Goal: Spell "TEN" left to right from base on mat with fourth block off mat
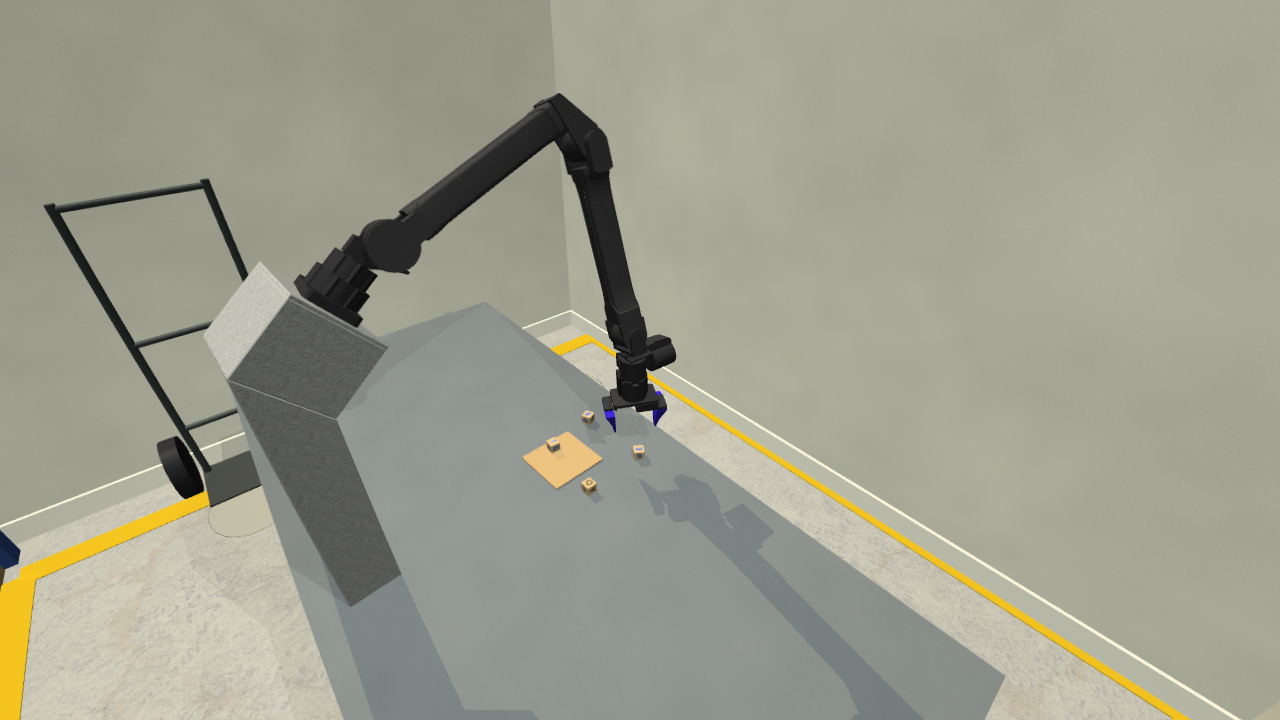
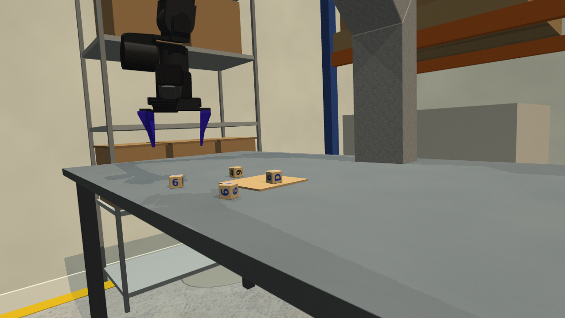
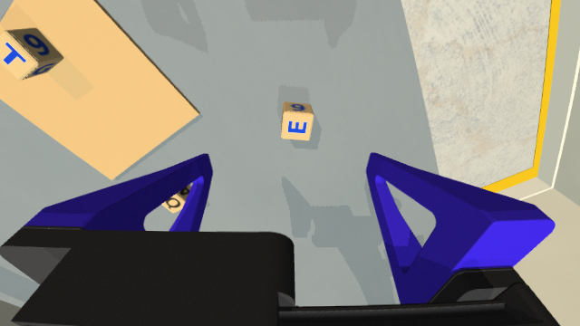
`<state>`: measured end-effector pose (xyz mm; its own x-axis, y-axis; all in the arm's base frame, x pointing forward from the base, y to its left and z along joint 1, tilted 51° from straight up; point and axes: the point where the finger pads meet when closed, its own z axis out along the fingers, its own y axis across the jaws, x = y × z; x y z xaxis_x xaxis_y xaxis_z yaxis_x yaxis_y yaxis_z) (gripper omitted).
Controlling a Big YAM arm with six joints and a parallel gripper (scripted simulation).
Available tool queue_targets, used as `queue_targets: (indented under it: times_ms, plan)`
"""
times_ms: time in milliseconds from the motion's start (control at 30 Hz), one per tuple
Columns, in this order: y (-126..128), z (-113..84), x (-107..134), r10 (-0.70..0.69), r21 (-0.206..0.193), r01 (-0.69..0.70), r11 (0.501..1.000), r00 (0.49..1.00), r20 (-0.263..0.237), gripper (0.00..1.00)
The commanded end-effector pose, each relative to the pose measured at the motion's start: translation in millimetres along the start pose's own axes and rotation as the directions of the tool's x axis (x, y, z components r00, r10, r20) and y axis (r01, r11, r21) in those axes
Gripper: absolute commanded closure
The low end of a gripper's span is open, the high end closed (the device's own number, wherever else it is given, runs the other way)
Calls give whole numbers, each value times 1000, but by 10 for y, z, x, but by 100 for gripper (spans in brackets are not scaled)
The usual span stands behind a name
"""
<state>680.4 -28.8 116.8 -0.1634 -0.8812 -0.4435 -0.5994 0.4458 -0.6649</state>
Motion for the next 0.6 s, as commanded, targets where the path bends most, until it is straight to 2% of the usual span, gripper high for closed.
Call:
queue_targets:
  times_ms: [0, 33, 67, 100, 233, 333, 367, 400, 567]
  plan:
    - [-153, 21, 177, 131, -24, -132, 991, 991, -25, 0]
    - [-120, 38, 104, 124, -30, -125, 992, 992, -18, 40]
    - [-38, 63, 14, 115, -44, -116, 992, 993, -10, 40]
    - [43, 66, 49, 118, -56, -119, 991, 993, -17, 40]
    - [43, 66, 49, 118, -56, -119, 991, 993, -17, 40]
    - [-68, 64, 6, 112, -32, -112, 993, 994, -6, 40]
    - [-187, -37, -49, 108, -9, -108, 994, 994, 4, 40]
    - [-236, -75, -6, 112, 0, -112, 994, 994, 1, 40]
    - [-166, -12, 59, 117, -13, -117, 993, 993, -9, 40]
